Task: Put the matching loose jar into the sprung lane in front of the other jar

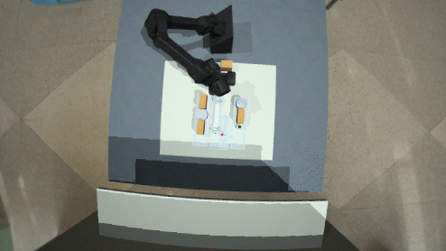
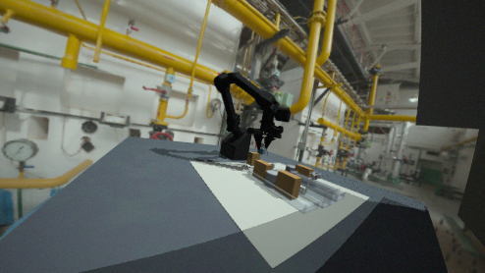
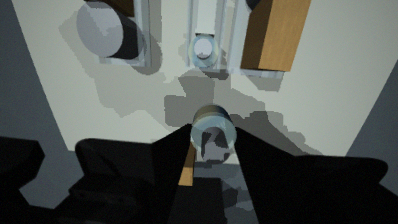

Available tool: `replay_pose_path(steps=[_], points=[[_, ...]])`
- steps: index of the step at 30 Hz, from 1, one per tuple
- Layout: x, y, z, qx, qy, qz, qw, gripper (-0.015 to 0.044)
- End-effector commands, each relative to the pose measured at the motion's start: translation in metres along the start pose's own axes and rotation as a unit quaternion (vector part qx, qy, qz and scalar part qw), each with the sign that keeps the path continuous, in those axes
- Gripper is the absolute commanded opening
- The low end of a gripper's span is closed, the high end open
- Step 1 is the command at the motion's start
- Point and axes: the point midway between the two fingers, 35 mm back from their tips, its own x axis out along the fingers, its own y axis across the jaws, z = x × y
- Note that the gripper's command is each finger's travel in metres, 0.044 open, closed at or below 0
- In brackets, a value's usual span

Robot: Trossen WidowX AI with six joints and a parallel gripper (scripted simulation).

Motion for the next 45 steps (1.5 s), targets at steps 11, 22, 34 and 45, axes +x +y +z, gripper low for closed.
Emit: replay_pose_path(steps=[11,22,34,45], points=[[0.033,0.016,0.031,0.012,-0.001,-0.003,1.0,0.0],[0.057,0.015,0.031,0.012,-0.001,-0.003,1.0,0.0],[0.057,0.015,0.035,0.012,-0.001,-0.003,1.0,0.0],[0.058,0.015,0.04,0.012,-0.002,-0.003,1.0,0.0]])
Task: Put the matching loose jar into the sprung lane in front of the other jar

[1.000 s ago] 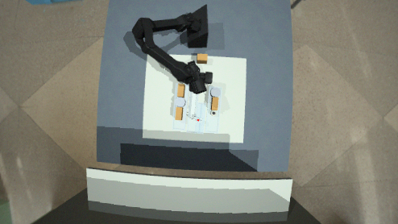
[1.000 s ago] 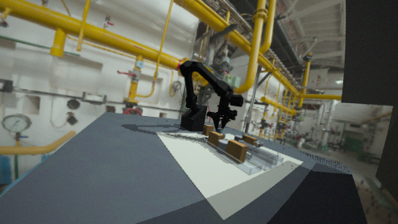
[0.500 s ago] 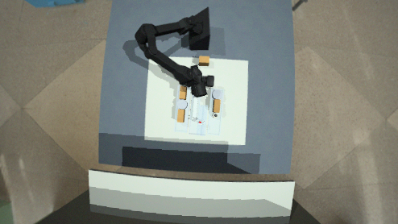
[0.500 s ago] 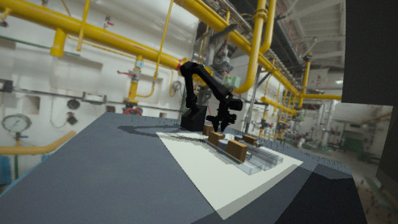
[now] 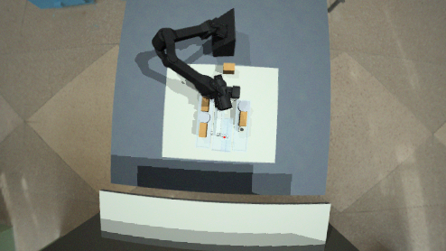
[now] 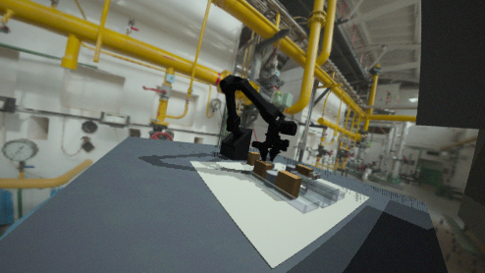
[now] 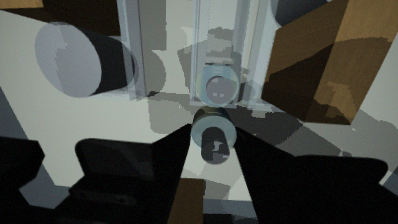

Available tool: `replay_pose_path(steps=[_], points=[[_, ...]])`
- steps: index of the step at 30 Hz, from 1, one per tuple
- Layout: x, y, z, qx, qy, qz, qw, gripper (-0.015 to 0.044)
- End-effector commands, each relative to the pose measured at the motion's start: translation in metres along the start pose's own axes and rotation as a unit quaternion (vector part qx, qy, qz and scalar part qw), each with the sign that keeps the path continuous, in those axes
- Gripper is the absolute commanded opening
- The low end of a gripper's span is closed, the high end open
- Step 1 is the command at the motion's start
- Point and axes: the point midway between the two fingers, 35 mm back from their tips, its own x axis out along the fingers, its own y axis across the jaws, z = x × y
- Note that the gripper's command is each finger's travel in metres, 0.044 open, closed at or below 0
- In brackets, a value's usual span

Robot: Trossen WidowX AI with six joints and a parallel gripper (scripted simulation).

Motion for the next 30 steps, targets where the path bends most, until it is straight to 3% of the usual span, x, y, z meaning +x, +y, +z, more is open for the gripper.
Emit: replay_pose_path(steps=[1,30], points=[[0.0,0.0,0.004,0.0,-0.002,-0.001,1.0,0.0],[0.0,0.0,0.018,0.0,-0.002,-0.001,1.0,0.0]])
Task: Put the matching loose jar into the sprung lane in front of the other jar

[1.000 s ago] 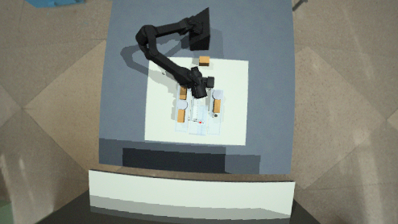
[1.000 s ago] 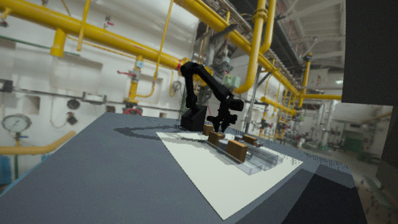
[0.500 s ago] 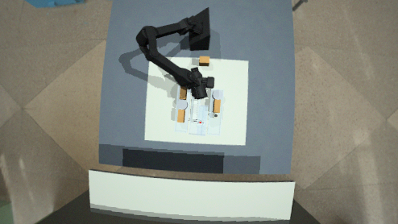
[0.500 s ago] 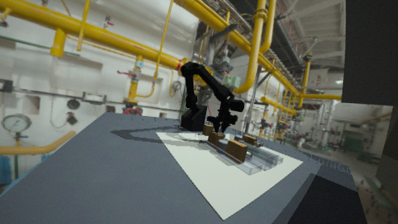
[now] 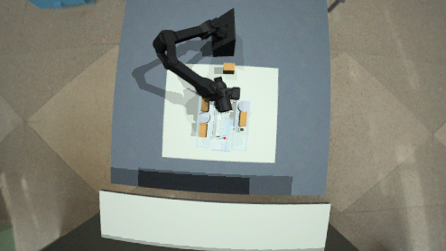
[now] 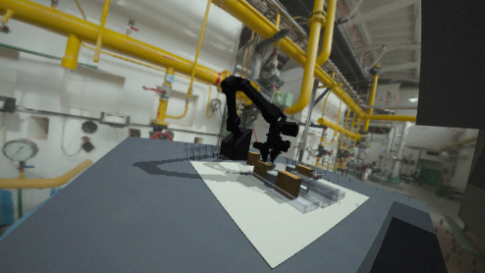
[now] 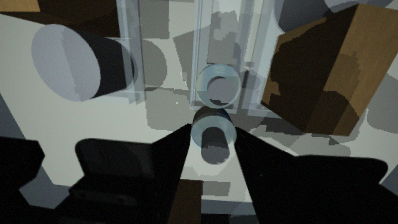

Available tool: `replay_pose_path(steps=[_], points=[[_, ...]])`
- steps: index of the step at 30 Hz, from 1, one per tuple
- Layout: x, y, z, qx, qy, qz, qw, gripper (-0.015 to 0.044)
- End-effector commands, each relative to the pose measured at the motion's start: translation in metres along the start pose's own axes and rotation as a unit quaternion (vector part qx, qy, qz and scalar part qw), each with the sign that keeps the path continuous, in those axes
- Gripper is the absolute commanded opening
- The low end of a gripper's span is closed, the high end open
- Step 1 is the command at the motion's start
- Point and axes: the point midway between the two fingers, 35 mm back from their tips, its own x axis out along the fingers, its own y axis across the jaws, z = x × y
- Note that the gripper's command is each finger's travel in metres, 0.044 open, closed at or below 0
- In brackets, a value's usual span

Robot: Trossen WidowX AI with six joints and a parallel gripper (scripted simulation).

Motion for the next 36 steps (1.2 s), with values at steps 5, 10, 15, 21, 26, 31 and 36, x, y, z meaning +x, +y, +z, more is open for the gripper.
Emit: replay_pose_path(steps=[5,10,15,21,26,31,36], points=[[-0.002,-0.001,0.013,0.01,-0.01,0.001,1.0,0.0],[-0.002,-0.001,0.015,0.01,-0.01,0.001,1.0,0.0],[-0.002,-0.001,0.018,0.01,-0.011,0.001,1.0,0.0],[-0.002,-0.001,0.021,0.01,-0.011,0.001,1.0,0.0],[-0.003,-0.002,0.023,0.01,-0.011,0.001,1.0,0.0],[-0.003,-0.002,0.025,0.01,-0.011,0.001,1.0,0.0],[-0.003,-0.002,0.028,0.01,-0.011,0.001,1.0,0.0]])
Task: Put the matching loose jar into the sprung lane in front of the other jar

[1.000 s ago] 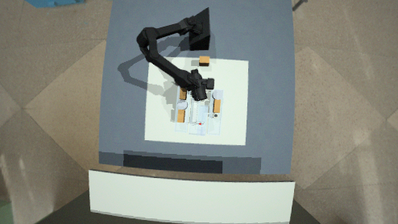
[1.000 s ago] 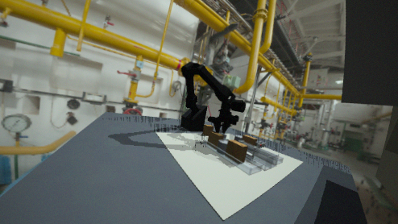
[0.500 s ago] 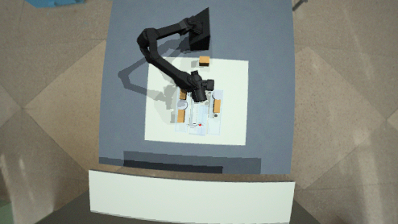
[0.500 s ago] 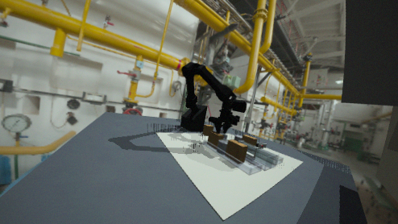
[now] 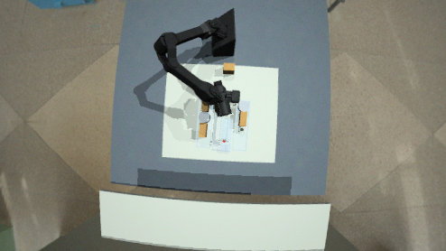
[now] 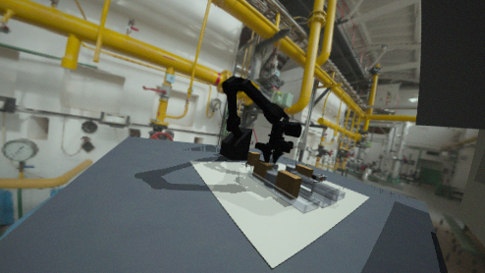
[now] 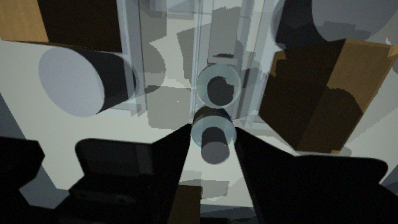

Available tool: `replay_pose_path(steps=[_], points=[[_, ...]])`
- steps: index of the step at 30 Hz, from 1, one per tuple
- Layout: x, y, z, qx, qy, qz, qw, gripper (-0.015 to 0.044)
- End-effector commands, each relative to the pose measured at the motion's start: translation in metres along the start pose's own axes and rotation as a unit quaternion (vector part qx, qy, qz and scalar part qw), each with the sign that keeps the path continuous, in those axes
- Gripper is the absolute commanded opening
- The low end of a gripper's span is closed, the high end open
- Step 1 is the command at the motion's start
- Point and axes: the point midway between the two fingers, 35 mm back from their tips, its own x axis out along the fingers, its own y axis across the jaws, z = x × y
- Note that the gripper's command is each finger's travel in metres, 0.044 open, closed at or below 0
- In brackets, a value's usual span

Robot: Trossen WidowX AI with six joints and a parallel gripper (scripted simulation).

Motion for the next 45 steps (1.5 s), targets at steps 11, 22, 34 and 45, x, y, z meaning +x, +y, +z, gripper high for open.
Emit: replay_pose_path(steps=[11,22,34,45], points=[[-0.004,-0.002,0.016,0.011,-0.012,0.0,1.0,0.0],[-0.006,-0.003,0.021,0.011,-0.012,0.0,1.0,0.0],[-0.008,-0.004,0.026,0.011,-0.012,0.0,1.0,0.0],[-0.008,-0.004,0.027,0.011,-0.012,0.0,1.0,0.0]])
